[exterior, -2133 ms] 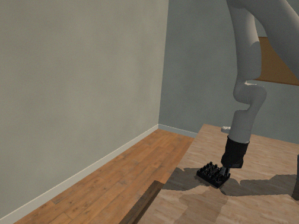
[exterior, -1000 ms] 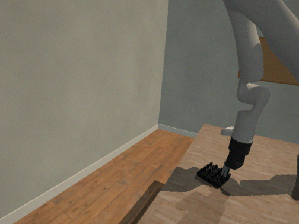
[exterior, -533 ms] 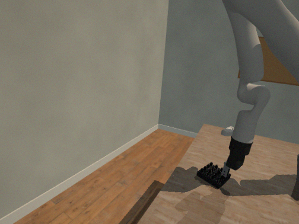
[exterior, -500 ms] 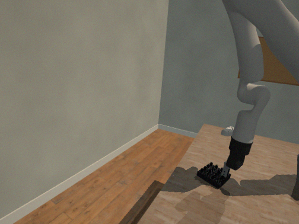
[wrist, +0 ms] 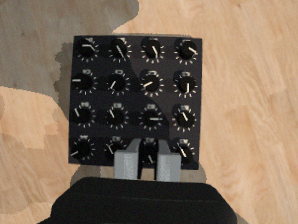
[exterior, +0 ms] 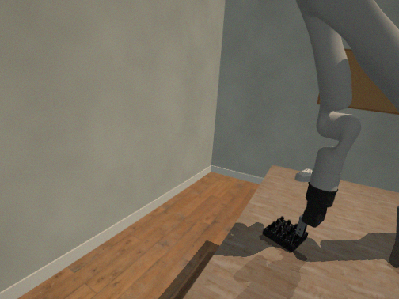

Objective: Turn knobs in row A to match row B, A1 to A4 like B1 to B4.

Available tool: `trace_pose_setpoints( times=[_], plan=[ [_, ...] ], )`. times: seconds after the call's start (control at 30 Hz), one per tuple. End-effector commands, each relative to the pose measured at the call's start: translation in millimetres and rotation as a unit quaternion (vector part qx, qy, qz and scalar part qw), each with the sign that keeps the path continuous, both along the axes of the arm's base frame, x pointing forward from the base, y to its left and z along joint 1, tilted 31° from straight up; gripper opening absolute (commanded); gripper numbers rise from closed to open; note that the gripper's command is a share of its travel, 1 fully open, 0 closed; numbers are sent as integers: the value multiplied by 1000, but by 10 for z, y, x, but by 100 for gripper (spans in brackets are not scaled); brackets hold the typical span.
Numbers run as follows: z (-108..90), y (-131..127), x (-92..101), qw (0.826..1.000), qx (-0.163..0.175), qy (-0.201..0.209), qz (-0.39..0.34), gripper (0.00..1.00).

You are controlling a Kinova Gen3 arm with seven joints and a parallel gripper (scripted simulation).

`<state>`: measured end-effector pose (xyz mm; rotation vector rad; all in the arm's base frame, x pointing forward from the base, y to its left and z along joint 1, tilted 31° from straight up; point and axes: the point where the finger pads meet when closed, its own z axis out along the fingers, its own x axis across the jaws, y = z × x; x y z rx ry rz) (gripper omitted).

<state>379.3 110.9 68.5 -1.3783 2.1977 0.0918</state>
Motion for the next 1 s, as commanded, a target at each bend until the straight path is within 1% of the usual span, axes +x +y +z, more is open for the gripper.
trace_pose_setpoints(
  times=[0.0, 0.27, 0.3, 0.97],
  plan=[
    [0, 1, -5, 1000, 0, 0, 0, 30],
    [0, 1, -5, 1000, 0, 0, 0, 30],
    [0, 1, -5, 1000, 0, 0, 0, 46],
    [0, 1, -5, 1000, 0, 0, 0, 46]
  ],
)
